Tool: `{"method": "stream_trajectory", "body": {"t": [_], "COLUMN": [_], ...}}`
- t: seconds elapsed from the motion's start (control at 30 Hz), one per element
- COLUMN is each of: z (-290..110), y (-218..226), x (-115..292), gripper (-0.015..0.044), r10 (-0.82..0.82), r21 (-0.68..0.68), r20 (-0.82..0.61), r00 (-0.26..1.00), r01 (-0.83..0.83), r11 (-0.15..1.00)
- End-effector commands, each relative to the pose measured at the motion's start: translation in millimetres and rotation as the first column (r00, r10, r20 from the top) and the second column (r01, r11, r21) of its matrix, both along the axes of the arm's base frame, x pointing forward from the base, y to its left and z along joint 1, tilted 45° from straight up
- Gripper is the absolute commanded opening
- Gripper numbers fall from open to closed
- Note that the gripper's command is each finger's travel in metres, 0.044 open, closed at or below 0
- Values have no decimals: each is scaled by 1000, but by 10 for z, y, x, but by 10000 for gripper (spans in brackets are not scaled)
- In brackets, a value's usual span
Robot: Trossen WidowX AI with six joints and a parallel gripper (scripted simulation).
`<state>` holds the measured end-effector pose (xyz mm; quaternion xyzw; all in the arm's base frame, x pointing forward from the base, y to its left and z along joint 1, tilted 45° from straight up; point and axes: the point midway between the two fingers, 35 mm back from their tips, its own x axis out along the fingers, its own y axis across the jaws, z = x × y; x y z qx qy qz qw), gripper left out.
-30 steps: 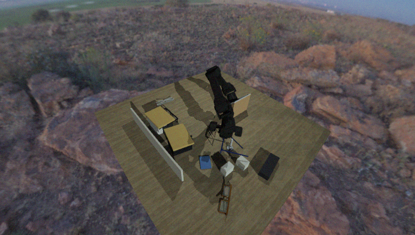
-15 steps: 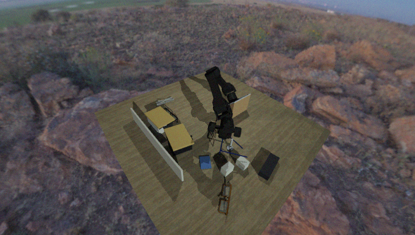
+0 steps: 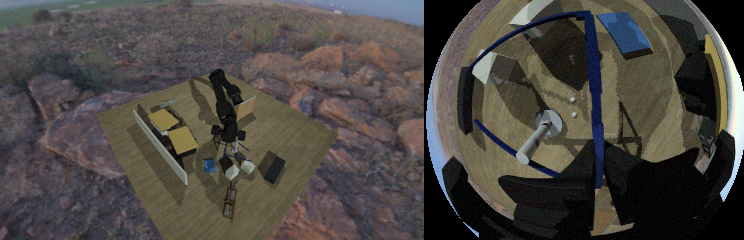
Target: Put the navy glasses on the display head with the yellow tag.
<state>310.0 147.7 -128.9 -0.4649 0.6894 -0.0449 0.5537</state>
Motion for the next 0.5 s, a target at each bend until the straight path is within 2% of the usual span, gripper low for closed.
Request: {"method": "stream_trajectory", "body": {"t": [0.0, 0.47], "z": [6, 4], "y": [-2, 6], "x": [40, 105], "gripper": [0, 0], "r10": [4, 4], "r21": [-2, -2], "r20": [2, 2], "r00": [1000, 1000], "r01": [-4, -4], "r11": [1000, 1000]}}
